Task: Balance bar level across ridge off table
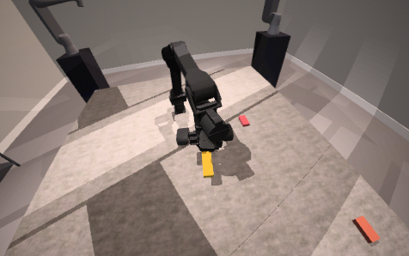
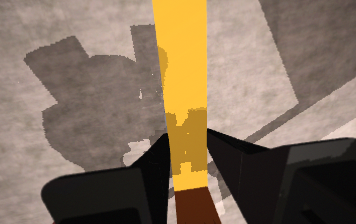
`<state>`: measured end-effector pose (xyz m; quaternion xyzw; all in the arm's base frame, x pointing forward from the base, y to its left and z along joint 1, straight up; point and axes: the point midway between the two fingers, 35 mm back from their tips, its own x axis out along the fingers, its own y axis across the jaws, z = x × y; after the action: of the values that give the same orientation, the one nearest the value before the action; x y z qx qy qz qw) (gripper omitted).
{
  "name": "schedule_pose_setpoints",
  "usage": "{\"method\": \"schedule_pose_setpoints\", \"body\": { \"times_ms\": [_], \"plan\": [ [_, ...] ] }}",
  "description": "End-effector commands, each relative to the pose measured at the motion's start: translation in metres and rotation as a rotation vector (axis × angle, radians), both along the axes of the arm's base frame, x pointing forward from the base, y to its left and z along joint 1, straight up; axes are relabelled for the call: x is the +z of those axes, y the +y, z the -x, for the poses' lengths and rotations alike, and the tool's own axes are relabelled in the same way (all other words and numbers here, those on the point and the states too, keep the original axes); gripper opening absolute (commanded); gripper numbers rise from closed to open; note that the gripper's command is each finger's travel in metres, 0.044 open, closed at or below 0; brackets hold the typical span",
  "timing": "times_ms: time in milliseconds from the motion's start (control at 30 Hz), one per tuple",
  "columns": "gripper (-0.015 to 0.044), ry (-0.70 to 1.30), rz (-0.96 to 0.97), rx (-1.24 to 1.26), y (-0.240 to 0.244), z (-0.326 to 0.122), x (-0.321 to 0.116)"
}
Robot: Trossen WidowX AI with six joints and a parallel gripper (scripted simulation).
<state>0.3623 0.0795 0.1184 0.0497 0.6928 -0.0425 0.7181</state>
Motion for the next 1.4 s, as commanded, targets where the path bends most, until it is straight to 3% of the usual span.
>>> {"method": "schedule_pose_setpoints", "body": {
  "times_ms": [0,1300,1367],
  "plan": [
    [0.0000,0.002,0.000,-0.004,0.0000,-0.0001,-0.0001],
    [0.0000,-0.001,0.000,0.000,0.0000,-0.0003,0.0008],
    [0.0052,-0.001,0.000,0.000,0.0000,-0.0003,0.0008]
  ]
}}
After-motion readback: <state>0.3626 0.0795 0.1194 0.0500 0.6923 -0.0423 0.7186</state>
